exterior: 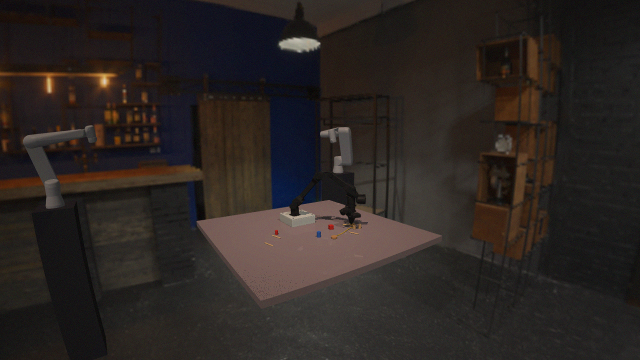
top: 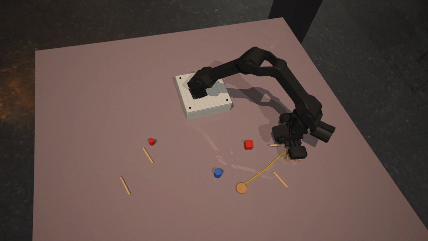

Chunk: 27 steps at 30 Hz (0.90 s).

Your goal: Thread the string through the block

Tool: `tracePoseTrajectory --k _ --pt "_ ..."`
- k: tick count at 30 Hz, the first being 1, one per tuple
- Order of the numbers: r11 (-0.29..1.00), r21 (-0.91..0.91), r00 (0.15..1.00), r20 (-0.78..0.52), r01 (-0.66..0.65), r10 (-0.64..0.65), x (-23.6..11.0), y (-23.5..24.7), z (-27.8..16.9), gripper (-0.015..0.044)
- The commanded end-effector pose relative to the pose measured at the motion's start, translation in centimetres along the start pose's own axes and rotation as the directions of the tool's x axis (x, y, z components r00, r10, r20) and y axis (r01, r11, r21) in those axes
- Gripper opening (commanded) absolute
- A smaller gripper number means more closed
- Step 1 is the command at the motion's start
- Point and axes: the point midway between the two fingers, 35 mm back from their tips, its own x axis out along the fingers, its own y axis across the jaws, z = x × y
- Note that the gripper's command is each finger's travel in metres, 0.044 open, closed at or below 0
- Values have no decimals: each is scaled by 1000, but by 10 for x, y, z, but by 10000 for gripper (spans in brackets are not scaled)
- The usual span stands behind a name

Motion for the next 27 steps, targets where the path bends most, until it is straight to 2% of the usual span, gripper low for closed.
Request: tracePoseTrajectory --k 1,27 --pt "1000 2 1000 0 1 -1 2 -5 3 0" --pt "1000 1 1000 -1 1 -1 6 -8 27 0"
